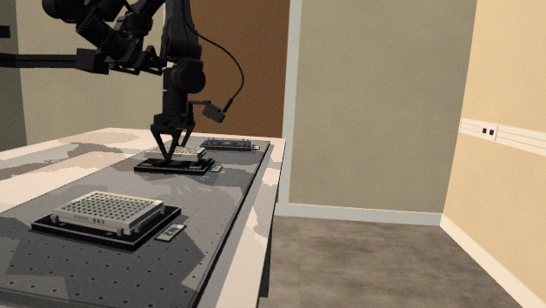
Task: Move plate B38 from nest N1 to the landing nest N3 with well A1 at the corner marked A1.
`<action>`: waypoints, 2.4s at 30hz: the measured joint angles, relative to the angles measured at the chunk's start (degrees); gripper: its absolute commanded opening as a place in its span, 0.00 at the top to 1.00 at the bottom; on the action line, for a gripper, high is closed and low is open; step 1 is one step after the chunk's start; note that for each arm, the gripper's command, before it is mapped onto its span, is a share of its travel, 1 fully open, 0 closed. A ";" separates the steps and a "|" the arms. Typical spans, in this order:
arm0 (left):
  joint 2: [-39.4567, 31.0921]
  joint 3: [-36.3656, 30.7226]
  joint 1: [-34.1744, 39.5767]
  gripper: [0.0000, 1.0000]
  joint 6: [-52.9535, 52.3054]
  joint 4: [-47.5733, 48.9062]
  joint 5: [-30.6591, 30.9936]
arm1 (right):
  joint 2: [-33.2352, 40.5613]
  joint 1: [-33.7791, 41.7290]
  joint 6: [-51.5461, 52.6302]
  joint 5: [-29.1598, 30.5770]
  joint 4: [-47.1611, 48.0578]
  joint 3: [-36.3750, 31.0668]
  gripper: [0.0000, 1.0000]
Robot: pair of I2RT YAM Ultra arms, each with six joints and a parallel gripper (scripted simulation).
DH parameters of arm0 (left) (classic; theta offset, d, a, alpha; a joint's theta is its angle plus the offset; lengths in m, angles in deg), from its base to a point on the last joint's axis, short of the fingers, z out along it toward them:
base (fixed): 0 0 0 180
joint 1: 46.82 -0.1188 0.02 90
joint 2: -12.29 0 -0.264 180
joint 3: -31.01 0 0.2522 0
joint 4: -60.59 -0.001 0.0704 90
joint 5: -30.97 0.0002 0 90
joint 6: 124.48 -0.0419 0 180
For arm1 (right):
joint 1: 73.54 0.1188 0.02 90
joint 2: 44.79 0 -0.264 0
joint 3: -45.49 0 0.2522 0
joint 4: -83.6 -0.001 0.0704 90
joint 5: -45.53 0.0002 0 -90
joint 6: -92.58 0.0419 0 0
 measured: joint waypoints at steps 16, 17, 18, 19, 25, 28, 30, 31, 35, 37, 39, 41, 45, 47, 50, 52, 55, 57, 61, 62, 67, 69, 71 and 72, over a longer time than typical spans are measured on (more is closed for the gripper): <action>2.64 2.34 -0.02 0.18 -0.44 -0.11 -0.02 | 0.00 0.00 0.00 0.00 0.00 0.00 0.00; 2.71 2.49 -0.02 0.18 -0.44 -0.26 -0.02 | 0.00 0.00 0.00 0.00 0.00 0.00 0.00; 2.73 2.54 -0.02 0.18 -0.42 -0.33 -0.02 | 0.00 0.00 0.00 0.00 0.00 0.00 0.00; 2.73 2.54 -0.02 0.18 -0.44 -0.33 -0.02 | 0.00 0.00 0.00 0.00 0.00 0.00 0.00; 2.01 0.90 -0.02 0.18 -0.35 1.31 0.00 | 0.00 0.00 0.00 0.00 0.00 0.00 0.00; 1.75 0.22 -0.02 0.18 -0.35 2.08 0.00 | 0.00 0.00 0.00 0.00 0.00 0.00 0.00; 1.73 0.11 -0.02 0.18 -0.35 2.23 -0.02 | 0.00 0.00 0.00 0.00 0.00 0.00 0.00; 1.73 0.11 -0.02 0.18 -0.35 2.25 -0.02 | 0.00 0.00 0.00 0.00 0.00 0.00 0.00; 1.66 0.09 -0.02 0.18 -0.31 2.14 -0.02 | 0.00 0.00 0.00 0.00 0.00 0.00 0.00; 1.66 0.09 -0.04 0.18 -0.17 2.01 0.00 | 0.00 0.00 0.00 0.00 0.00 0.00 0.00; 1.62 0.07 -0.02 0.18 -0.07 1.66 0.00 | 0.00 0.00 0.00 0.00 0.00 0.00 0.00; 1.36 -0.22 -0.04 0.18 0.04 1.14 0.00 | 0.00 0.00 0.00 0.00 0.00 0.00 0.00; 0.66 -0.20 -0.04 0.18 0.07 0.72 0.00 | 0.00 0.00 0.00 0.00 0.00 0.00 0.00; 0.28 -0.20 -0.04 0.18 0.07 0.72 0.00 | 0.00 0.00 0.00 0.00 0.00 0.00 0.00; 0.00 -0.20 -0.04 0.18 0.07 0.72 0.00 | 0.00 0.00 0.00 0.00 0.00 0.00 0.00; 0.00 -0.22 -0.04 0.18 0.07 0.72 0.00 | 0.00 0.00 0.00 0.00 0.00 0.00 0.00; 0.00 -0.22 -0.04 0.18 0.07 0.72 0.00 | 0.00 0.00 0.00 0.00 0.00 0.00 0.00; 0.00 -0.22 -0.04 0.18 0.07 0.63 0.00 | 0.00 0.00 0.00 0.00 0.00 0.00 0.00; -0.11 -0.22 -0.04 0.18 0.07 -0.35 0.00 | 0.00 0.00 0.00 0.00 0.00 0.00 0.00; -0.20 -0.22 -0.04 0.18 0.07 -0.39 0.00 | 0.00 0.00 0.00 0.00 0.00 0.00 0.00; -0.79 -0.22 -0.04 0.18 0.07 -0.42 0.00 | 0.00 0.00 0.00 0.00 0.00 0.00 0.00; -0.87 -0.22 -0.04 0.18 0.07 -0.42 0.00 | 0.00 0.00 0.00 0.00 0.00 0.00 0.00; -0.85 -0.22 -0.04 0.18 0.07 -0.42 0.00 | 0.00 0.00 0.00 0.00 0.00 0.00 0.00; -0.85 -0.22 -0.04 0.18 0.07 -0.42 0.00 | 0.00 0.00 0.00 0.00 0.00 0.00 0.00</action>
